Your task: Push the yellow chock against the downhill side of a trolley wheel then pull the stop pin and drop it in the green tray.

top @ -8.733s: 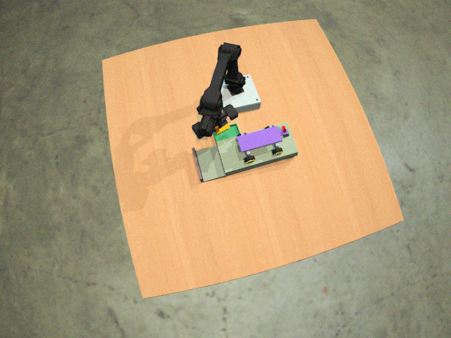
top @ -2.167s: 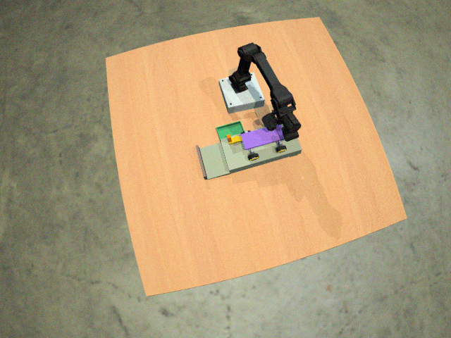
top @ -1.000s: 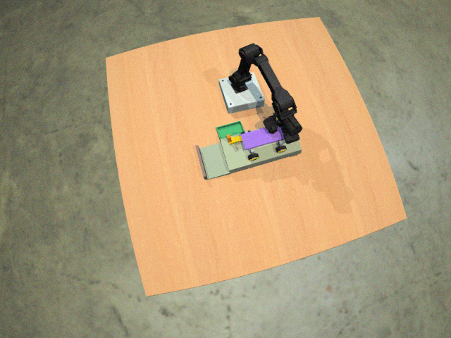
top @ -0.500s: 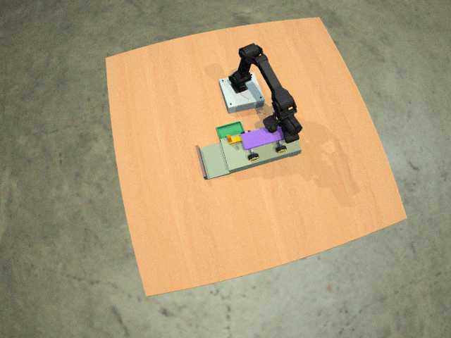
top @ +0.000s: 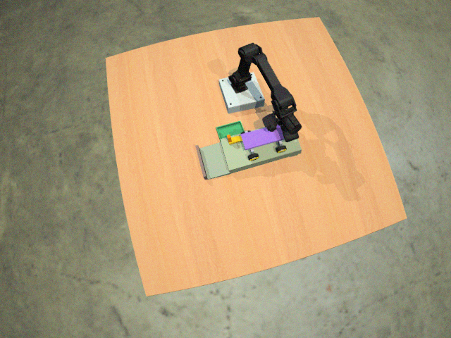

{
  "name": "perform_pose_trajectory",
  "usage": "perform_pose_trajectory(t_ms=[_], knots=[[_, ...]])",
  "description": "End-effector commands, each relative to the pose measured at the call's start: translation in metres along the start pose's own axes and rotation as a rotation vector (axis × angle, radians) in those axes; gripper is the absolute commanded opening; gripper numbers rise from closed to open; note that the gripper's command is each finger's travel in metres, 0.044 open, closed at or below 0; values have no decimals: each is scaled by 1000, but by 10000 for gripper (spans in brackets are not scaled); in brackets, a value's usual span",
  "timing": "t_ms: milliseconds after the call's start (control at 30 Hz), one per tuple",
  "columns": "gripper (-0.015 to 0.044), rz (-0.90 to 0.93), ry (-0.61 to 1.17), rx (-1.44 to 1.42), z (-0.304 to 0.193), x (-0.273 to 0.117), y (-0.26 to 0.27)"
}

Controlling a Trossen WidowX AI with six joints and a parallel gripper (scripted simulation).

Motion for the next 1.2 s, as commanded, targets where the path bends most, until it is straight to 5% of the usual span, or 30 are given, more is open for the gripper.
perform_pose_trajectory(t_ms=[0, 1167], knots=[[0, 4, 4, -5, -1, -4, 1], [0, 4, 5, -5, -19, -24, 5]])
Point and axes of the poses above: the point midway between the two fingers, 35 mm back from their tips, its own x axis out along the fingers, its own y axis across the jaws, z = x × y, the point moved 4 cm from there along -x, back along the fingers, and after that the axes turned 9 degrees about -x, right-handed, at the moved point
